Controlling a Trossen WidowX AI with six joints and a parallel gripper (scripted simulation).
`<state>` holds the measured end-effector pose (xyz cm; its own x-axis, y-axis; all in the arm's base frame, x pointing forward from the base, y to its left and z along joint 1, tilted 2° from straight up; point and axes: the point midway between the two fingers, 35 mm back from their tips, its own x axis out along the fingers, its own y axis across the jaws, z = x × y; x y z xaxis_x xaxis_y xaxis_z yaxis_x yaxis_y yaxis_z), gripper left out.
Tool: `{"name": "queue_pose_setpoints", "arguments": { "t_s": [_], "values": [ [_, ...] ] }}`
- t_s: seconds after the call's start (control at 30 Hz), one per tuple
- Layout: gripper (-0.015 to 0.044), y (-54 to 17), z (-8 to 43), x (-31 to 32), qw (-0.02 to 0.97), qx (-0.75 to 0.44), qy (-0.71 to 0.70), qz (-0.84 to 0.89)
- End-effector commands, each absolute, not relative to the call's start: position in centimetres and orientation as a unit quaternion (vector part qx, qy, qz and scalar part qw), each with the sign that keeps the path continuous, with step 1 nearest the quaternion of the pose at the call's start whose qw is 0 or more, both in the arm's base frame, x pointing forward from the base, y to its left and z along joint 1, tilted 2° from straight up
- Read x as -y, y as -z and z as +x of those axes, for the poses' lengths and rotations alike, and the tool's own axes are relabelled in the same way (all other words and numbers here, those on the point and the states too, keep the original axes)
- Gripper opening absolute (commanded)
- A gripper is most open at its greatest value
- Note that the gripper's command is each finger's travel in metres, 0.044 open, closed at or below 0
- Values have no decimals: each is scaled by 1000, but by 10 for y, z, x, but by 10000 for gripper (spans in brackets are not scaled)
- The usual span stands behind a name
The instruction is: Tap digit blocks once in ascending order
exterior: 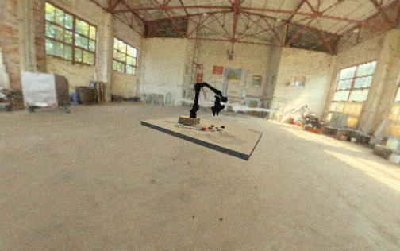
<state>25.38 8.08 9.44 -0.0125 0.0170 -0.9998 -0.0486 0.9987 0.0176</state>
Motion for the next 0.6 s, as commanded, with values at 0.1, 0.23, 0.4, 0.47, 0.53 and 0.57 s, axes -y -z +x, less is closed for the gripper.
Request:
{"name": "queue_pose_setpoints", "arguments": {
  "t_s": [0.1,0.23,0.4,0.47,0.53,0.57],
  "values": [
    [400,-90,226,-90,701,-713,-17,0],
    [295,-48,228,-92,701,-713,-17,0],
    [164,-9,224,-92,701,-713,-17,0],
    [111,-9,224,-92,701,-713,-17,0],
    [59,-9,224,-92,701,-713,-17,0],
    [32,-9,224,-92,701,-713,-17,0]
  ]
}}
